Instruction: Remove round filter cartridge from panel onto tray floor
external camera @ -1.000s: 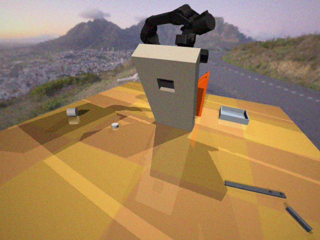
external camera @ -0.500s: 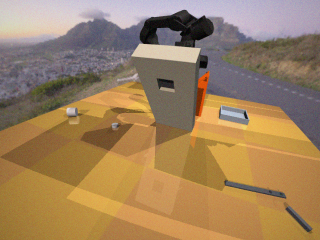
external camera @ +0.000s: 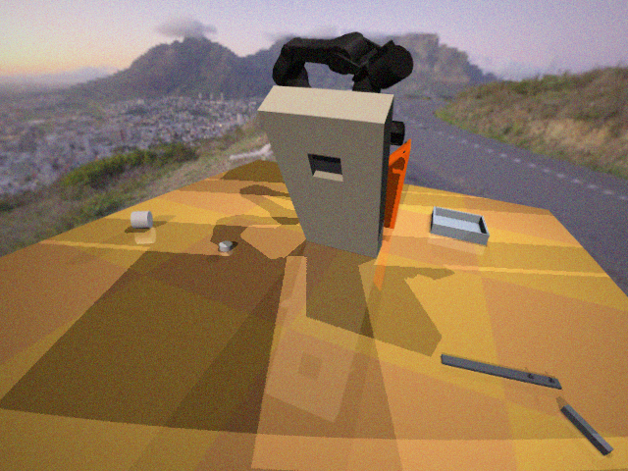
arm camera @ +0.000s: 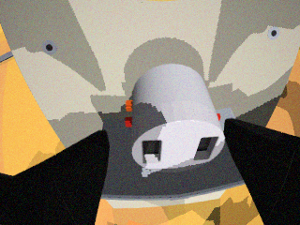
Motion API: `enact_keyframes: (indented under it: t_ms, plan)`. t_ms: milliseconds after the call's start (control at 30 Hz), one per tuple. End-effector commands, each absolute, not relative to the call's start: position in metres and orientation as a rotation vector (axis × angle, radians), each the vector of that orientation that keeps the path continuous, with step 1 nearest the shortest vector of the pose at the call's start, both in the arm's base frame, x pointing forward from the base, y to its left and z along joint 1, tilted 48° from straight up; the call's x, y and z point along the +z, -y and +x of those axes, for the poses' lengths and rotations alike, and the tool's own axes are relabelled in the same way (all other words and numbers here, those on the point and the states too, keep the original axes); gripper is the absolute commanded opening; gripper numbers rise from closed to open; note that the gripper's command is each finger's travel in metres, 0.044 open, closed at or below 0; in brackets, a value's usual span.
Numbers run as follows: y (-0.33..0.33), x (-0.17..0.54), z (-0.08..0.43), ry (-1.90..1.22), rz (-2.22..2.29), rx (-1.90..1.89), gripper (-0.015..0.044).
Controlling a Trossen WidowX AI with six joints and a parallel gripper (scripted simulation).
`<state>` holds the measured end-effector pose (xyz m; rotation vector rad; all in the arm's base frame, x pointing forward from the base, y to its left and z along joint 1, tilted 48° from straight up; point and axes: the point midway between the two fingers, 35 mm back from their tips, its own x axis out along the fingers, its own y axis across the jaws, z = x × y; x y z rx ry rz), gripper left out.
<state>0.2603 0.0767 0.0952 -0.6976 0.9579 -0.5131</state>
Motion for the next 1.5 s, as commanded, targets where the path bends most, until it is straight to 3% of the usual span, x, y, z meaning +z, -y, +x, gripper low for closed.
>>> enact_keyframes:
  t_ms: [0, 633, 867, 1467]
  plan:
    - [-0.071, 0.094, 0.263, -0.952, -0.700, -0.515, 0.0305]
    - [-0.074, 0.094, 0.262, -0.958, -0.698, -0.514, 0.0185]
    - [-0.079, 0.099, 0.267, -0.956, -0.701, -0.515, 0.0001]
    - [-0.133, 0.143, 0.251, -0.958, -0.741, -0.468, 0.0000]
